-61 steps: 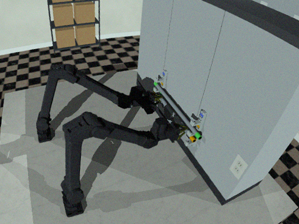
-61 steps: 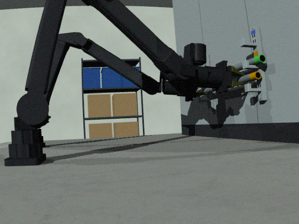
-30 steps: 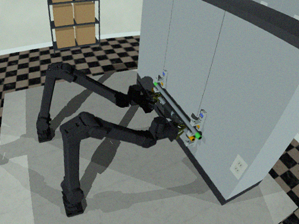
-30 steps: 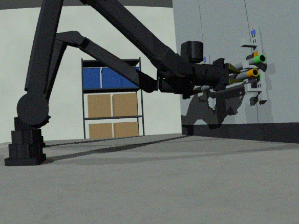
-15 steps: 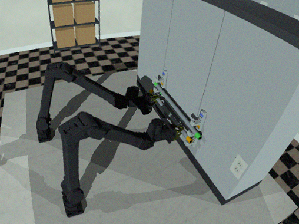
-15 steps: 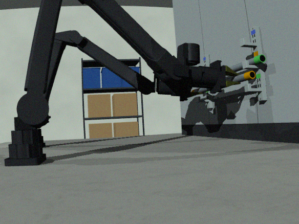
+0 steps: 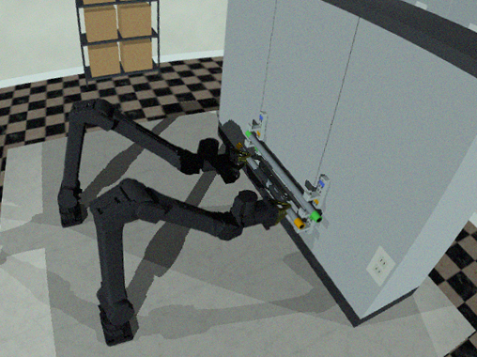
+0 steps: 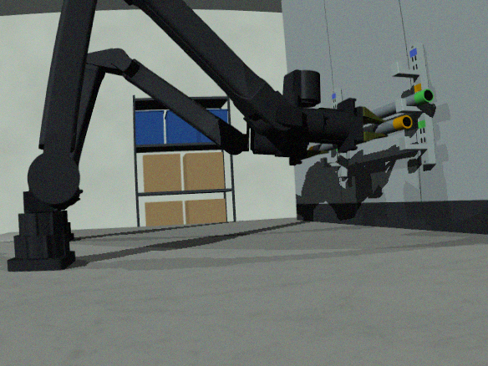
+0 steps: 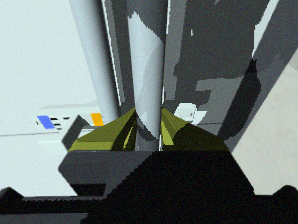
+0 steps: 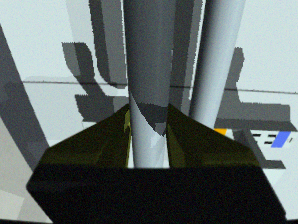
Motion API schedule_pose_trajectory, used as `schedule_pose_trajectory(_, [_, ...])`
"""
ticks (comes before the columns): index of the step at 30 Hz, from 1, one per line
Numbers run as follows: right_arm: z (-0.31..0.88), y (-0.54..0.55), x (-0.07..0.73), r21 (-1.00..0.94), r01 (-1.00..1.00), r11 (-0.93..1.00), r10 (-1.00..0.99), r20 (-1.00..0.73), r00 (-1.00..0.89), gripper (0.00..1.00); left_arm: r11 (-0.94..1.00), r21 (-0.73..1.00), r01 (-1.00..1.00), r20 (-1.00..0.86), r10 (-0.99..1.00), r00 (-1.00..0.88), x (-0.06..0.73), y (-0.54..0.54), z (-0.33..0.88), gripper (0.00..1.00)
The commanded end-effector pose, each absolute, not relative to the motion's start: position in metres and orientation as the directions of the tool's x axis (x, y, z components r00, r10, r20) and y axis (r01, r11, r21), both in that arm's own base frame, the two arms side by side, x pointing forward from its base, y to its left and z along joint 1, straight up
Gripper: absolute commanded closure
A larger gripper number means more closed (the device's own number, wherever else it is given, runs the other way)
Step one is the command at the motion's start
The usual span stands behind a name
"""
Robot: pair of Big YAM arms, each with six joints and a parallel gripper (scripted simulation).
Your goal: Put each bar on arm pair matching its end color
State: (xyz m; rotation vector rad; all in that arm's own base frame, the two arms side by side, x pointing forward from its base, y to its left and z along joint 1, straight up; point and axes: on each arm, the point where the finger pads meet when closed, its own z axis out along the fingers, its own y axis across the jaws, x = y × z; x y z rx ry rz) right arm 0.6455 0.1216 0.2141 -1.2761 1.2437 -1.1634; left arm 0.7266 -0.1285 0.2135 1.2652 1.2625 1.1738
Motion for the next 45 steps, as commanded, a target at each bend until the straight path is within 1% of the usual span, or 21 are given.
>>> schedule_pose_trajectory(1, [0.272,0.116,0.643,-0.999,0.043,0.028,-1.000,-0.028,0.005,1.00,0.011,1.000,-0.029,-0.011,1.000,-0.007,0.722,-0.126,0.270,1.00])
schedule_pose_trajectory(45, [0.267,0.116,0.627,-0.999,0.044,0.029,-1.000,-0.028,0.005,1.00,0.011,0.999,-0.030,-0.011,1.000,-0.008,0.707,-0.126,0.266,1.00])
